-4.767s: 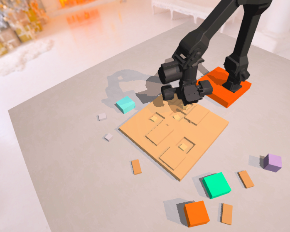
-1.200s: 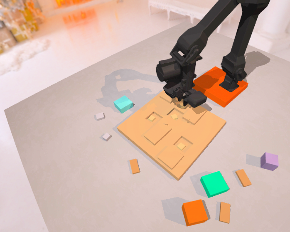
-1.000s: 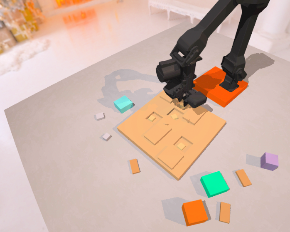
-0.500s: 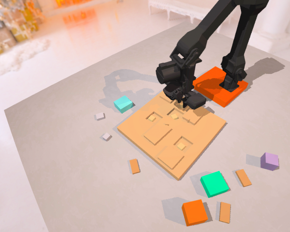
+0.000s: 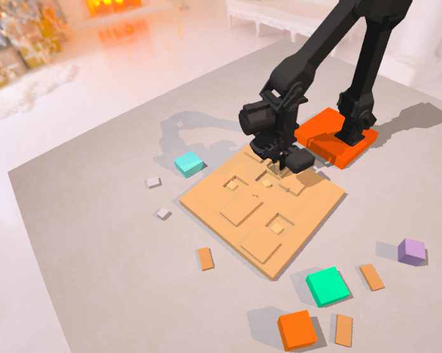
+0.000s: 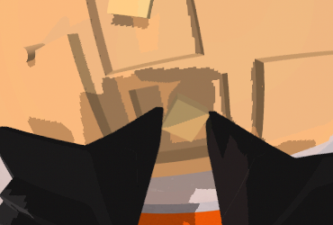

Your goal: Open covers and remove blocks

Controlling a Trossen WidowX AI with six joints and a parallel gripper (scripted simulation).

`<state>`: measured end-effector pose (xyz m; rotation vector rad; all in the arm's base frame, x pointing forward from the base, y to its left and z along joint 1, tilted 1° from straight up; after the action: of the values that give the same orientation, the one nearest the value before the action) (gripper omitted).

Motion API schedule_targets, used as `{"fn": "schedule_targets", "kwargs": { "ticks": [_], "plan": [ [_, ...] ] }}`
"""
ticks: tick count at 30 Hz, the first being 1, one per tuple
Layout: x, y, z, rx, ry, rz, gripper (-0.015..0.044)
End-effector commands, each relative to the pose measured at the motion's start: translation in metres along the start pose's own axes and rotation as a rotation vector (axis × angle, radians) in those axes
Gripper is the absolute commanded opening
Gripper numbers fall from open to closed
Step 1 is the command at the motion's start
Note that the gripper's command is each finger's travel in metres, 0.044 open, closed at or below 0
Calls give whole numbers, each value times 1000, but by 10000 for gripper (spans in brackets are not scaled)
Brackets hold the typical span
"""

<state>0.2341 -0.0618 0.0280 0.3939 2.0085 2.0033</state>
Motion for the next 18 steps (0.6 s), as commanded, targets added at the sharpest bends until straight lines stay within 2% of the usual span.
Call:
{"fn": "schedule_targets", "kwargs": {
  "ticks": [1,18],
  "plan": [
    [0,0,0,0,0,-2,80],
    [-1,20,1,1,-1,1,80]
  ]
}}
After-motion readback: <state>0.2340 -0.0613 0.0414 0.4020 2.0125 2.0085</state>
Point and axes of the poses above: the point midway between the two fingers, 35 mm back from their tips, its own y axis back along the fingers, its own z axis across the jaws, x = y × z, the point moved 1 cm from there along y, back along the fingers, and after that the axes turned 15 degrees about -y, right-handed, at the moved point
